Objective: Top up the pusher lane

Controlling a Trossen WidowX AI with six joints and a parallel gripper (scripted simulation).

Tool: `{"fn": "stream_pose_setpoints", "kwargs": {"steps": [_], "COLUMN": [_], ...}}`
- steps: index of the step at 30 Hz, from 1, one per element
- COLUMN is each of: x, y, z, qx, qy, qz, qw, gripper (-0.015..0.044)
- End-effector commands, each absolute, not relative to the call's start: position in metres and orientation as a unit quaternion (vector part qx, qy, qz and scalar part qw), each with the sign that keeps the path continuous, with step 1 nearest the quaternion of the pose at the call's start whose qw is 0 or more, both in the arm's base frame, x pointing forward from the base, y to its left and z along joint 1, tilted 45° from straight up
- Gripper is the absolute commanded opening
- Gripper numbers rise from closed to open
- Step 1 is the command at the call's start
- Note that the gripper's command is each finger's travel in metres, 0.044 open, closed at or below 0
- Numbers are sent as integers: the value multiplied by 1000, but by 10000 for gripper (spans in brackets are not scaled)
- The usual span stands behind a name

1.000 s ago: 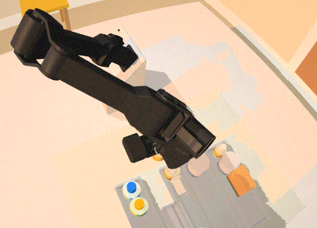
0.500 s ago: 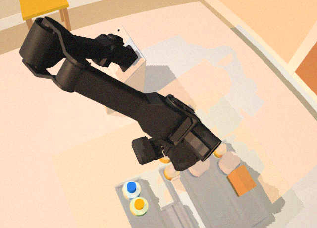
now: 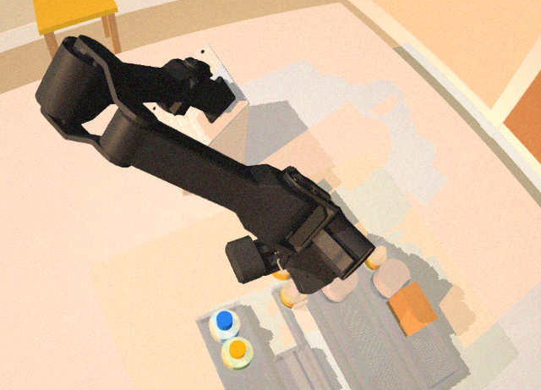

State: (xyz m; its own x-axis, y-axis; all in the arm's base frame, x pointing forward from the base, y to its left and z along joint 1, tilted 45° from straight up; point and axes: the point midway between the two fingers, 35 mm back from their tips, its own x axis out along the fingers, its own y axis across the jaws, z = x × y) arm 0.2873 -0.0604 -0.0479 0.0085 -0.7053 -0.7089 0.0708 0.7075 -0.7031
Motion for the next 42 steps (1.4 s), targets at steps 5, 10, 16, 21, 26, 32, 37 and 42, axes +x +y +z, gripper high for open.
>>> {"fn": "stream_pose_setpoints", "kwargs": {"steps": [5, 10, 16, 21, 26, 32, 37, 42], "x": [292, 294, 296, 298, 301, 303, 305, 307], "y": [-61, -61, -61, -61, -62, -62, -62, -62], "z": [-48, -48, -48, -48, -48, -48, -48, -48], "qx": [-251, -251, -251, -251, -251, -251, -251, -251], "qy": [641, 641, 640, 640, 640, 640, 640, 640], "qz": [-291, -291, -291, -291, -292, -292, -292, -292], "qw": [665, 665, 665, 665, 665, 665, 665, 665], "gripper": [0, 0, 0, 0, 0, 0, 0, 0]}}
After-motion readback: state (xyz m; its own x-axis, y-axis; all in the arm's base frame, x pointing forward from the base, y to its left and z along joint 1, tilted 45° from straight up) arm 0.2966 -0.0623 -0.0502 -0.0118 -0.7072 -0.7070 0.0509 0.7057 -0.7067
